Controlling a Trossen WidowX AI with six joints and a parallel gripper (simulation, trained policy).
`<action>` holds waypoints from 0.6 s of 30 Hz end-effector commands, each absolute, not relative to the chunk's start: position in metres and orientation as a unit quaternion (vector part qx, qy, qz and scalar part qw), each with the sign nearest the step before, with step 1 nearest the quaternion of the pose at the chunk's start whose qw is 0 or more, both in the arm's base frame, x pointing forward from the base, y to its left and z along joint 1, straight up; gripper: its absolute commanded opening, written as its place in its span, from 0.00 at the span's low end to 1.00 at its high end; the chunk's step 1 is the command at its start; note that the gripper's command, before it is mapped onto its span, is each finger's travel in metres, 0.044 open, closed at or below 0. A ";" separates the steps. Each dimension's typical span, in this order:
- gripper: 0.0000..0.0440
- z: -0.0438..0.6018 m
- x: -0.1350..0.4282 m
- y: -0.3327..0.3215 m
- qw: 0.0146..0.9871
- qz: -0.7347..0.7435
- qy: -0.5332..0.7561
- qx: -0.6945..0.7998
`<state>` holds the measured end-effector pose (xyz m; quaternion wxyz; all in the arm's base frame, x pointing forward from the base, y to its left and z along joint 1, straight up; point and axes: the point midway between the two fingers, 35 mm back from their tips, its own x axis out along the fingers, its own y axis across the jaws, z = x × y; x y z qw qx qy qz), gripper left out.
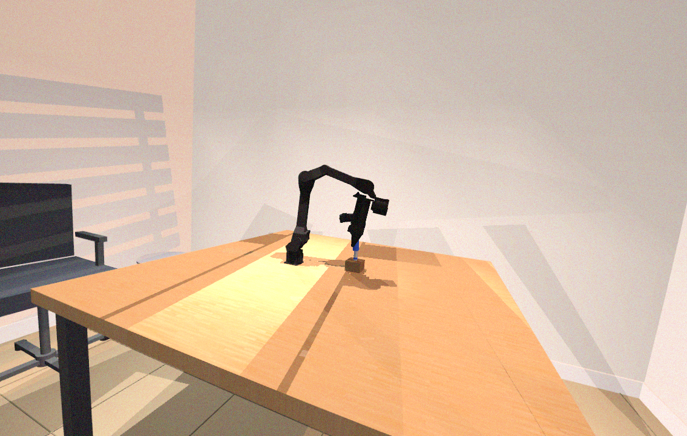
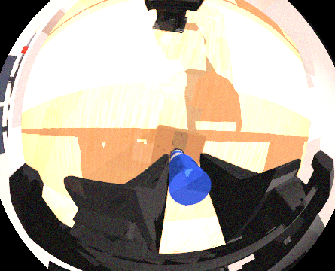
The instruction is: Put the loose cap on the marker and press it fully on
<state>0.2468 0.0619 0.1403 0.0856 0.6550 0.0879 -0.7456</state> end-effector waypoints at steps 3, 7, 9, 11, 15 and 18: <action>0.00 0.123 0.245 0.061 0.093 -0.752 0.099 0.645; 0.00 0.113 0.244 0.061 0.096 -0.753 0.107 0.642; 0.00 0.109 0.244 0.061 0.098 -0.754 0.111 0.641; 0.06 0.105 0.244 0.061 0.101 -0.754 0.113 0.639; 0.20 0.099 0.237 0.059 0.105 -0.763 0.115 0.627; 0.24 0.098 0.234 0.058 0.106 -0.767 0.116 0.623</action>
